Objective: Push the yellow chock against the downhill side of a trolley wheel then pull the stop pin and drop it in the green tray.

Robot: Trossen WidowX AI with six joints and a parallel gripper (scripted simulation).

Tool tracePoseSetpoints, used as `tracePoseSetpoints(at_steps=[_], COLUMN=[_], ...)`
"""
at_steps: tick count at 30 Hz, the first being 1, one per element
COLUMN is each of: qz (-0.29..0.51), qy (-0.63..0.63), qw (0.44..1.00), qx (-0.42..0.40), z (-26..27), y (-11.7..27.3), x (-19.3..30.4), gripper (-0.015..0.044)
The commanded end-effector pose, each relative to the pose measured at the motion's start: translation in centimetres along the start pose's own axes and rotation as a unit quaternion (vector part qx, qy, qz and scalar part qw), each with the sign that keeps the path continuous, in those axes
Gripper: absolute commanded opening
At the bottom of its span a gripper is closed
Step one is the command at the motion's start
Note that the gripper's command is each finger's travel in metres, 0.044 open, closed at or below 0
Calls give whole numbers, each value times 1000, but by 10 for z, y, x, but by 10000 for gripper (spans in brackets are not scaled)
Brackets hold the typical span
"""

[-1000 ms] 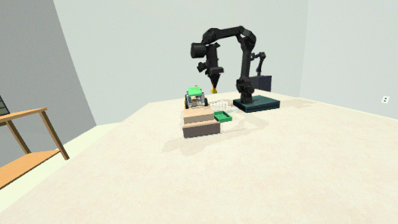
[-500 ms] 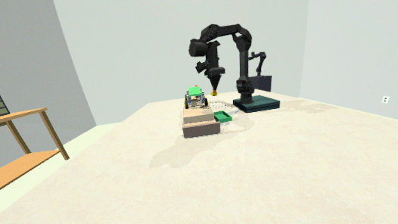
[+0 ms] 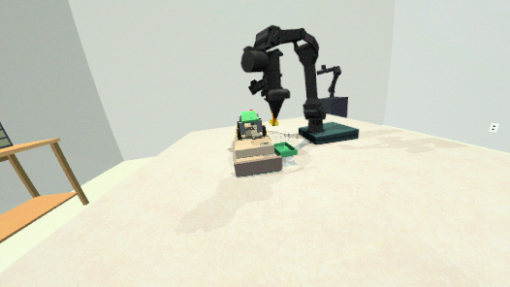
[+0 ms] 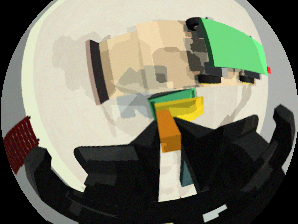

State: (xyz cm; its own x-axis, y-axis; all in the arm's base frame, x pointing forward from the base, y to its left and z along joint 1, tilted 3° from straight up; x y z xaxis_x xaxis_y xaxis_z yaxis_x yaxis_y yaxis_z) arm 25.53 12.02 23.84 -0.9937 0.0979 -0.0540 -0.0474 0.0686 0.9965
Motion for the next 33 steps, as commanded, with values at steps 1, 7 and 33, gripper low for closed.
tracePoseSetpoints(at_steps=[1,7,33], qz=[1,1,0], qy=[-2,-2,-2], qw=[1000,1000,1000], qx=[19,19,20], z=[4,5,5], y=[0,-3,-41], x=[-1,-13,-30], gripper=[0,0,0])
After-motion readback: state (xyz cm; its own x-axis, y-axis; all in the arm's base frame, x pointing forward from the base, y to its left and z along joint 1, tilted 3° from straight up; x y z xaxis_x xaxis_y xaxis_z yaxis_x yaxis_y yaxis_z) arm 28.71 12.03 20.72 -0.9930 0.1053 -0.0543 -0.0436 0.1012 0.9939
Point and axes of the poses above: the point midway between the two fingers, 35 mm back from their tips, its own y axis back along the fingers, its own z axis across the jaws, x = y × z, the point moved 7 cm from there along y, back along the fingers, and after that the axes turned 5 degrees about y, right-handed, at the moved point
